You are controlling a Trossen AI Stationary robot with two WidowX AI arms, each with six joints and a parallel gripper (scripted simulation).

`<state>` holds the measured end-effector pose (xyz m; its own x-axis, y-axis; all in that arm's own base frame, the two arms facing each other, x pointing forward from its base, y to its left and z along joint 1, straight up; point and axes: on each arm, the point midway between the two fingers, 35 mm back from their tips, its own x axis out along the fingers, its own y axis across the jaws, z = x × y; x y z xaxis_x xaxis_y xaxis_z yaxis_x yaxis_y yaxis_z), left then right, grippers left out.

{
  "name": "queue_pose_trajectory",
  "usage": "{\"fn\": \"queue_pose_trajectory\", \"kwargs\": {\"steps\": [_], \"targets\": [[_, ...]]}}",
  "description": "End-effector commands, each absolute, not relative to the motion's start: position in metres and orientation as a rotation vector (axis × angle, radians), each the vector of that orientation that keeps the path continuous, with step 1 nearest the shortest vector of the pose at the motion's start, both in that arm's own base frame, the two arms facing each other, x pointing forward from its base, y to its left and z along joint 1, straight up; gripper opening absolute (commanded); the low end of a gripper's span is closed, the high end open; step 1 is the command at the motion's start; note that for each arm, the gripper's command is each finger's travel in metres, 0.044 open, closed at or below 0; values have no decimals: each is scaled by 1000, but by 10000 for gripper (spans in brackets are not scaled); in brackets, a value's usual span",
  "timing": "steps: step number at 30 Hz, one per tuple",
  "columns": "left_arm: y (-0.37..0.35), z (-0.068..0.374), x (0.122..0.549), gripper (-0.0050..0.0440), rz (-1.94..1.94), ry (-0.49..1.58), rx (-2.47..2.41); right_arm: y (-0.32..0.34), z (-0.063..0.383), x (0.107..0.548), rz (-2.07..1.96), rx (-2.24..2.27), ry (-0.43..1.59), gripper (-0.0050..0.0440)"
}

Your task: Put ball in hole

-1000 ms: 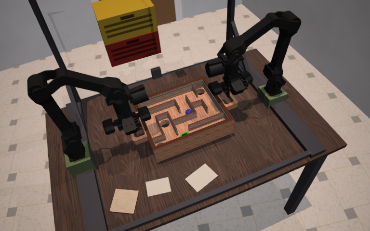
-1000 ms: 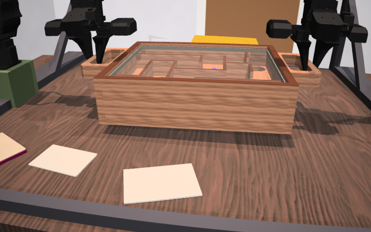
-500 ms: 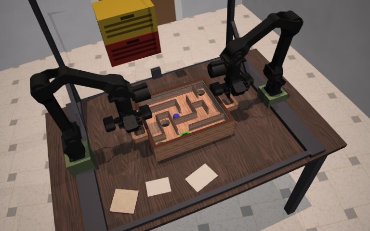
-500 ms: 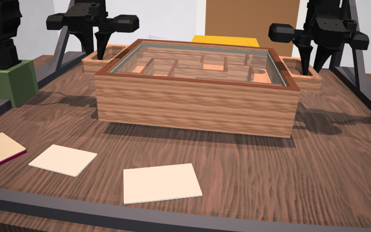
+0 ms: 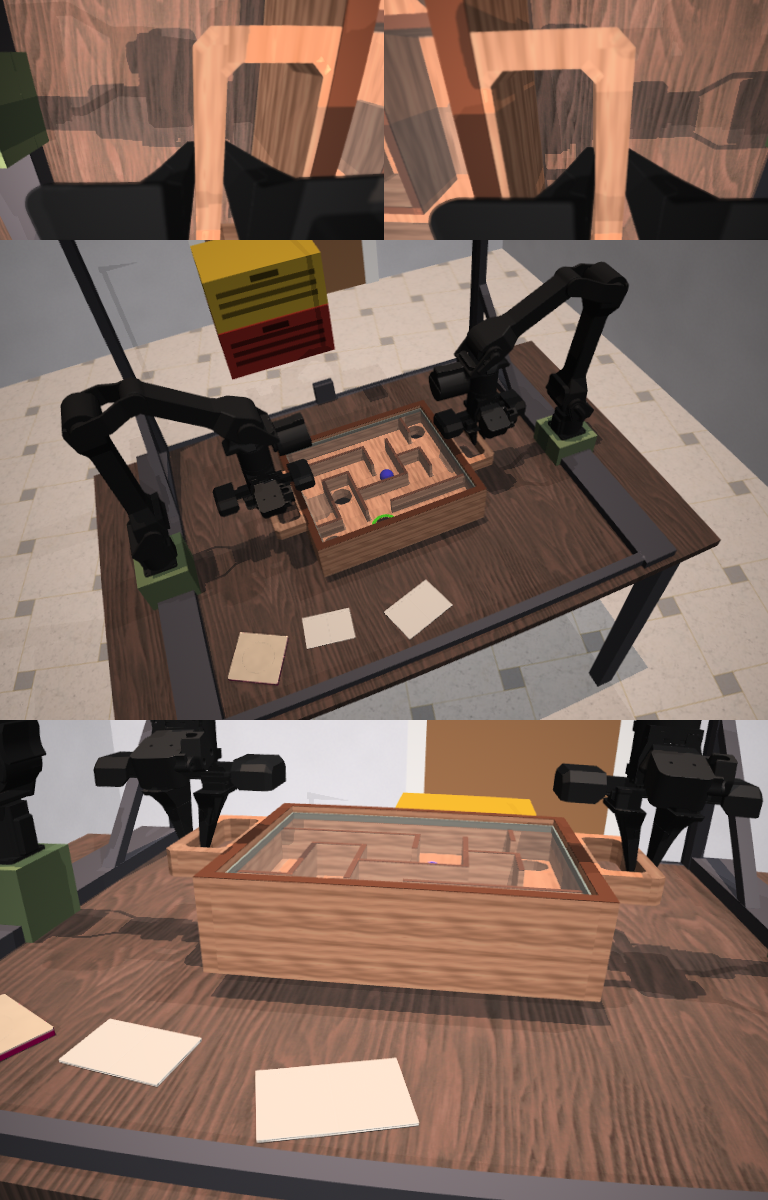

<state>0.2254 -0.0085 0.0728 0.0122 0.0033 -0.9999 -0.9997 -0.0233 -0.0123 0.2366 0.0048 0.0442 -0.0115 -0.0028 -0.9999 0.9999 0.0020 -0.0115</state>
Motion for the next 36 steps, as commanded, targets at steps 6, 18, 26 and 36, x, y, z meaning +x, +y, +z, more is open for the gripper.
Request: {"fn": "queue_pose_trajectory", "kwargs": {"steps": [6, 18, 26, 36], "targets": [[-8, 97, 237, -50, 1243, 1235, -1218, 4, 37, 235, -1133, 1256, 1149, -50], [-9, 72, 223, -50, 1181, 1144, -1253, 5, 64, 248, -1211, 1204, 1208, -50], [-10, 78, 231, -50, 1187, 1146, -1247, 6, 58, 239, -1212, 1202, 1203, -50], [-9, 90, 235, -50, 1221, 1207, -1230, 5, 46, 237, -1156, 1241, 1168, -50]]}}
